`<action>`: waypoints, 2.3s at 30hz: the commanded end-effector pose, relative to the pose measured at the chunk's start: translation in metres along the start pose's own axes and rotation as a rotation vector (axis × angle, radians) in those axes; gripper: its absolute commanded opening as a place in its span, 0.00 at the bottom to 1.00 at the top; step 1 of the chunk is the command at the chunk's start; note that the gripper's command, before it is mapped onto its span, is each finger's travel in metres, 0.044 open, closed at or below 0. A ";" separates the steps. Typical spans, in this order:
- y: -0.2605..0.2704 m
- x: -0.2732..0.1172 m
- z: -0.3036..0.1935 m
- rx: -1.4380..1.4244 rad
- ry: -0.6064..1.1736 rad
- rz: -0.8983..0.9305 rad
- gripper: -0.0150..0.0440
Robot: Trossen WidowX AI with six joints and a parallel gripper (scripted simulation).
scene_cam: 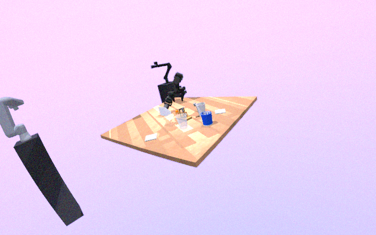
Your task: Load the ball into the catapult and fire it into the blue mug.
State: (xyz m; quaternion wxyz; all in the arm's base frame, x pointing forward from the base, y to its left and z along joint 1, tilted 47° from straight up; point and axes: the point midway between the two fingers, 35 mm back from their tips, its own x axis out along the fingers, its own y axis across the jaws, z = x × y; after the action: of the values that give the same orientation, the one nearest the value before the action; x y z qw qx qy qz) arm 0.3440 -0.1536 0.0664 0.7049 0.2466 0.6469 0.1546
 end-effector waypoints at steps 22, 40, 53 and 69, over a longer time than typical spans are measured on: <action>0.003 -0.041 0.221 0.013 -0.640 0.176 1.00; 0.001 -0.040 0.222 0.011 -0.643 0.172 0.96; 0.001 -0.040 0.222 0.011 -0.643 0.172 0.38; 0.008 -0.037 0.217 -0.035 -0.625 0.132 0.25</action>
State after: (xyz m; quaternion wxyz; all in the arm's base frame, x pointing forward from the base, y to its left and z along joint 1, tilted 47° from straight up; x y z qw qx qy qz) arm 0.5573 -0.2054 0.1095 0.8585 0.3303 0.3718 0.1249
